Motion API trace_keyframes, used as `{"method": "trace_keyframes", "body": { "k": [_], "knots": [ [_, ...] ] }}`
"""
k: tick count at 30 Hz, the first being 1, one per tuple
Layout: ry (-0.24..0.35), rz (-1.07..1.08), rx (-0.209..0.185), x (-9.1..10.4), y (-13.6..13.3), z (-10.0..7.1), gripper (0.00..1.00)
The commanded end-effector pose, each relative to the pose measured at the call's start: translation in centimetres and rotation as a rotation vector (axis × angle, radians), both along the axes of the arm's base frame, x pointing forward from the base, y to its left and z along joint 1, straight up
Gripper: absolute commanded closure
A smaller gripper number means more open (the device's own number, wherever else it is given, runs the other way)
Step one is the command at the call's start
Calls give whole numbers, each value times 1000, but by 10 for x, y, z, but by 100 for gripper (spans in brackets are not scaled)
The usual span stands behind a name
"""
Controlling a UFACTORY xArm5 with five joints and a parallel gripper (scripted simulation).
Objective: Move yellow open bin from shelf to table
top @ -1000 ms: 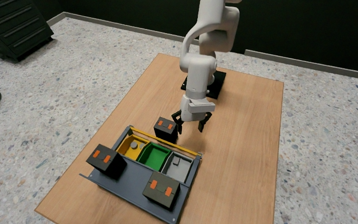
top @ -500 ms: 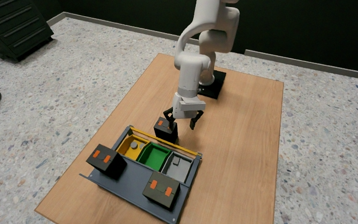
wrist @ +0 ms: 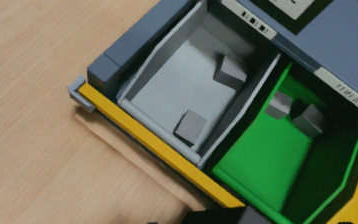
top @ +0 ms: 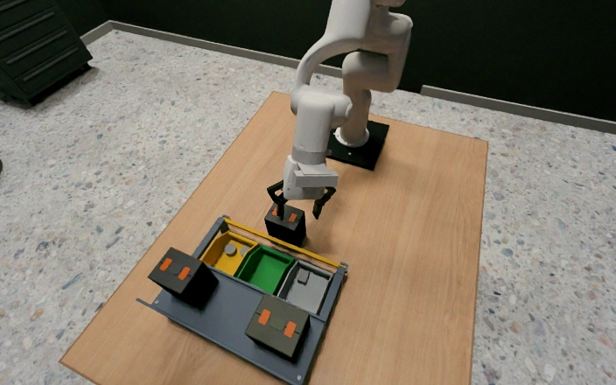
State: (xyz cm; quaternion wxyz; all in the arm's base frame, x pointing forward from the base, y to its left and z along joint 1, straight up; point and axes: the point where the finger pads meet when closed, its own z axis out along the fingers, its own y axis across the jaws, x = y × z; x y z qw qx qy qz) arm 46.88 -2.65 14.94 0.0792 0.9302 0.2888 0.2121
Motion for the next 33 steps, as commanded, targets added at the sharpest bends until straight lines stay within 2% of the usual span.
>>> {"method": "trace_keyframes", "body": {
  "k": [1, 8, 9, 14, 25, 26, 33],
  "knots": [
    [-9, 95, 188, 0, -12, 1, 0],
    [-9, 95, 188, 0, -27, 0, 0],
    [-7, 77, 152, -1, -32, -1, 0],
    [-7, 77, 152, -1, -43, -1, 0],
    [-7, 77, 152, -1, -43, -1, 0],
    [-4, 69, 135, -1, -43, -1, 0],
    [-4, 69, 135, -1, -43, -1, 0]
  ]
}}
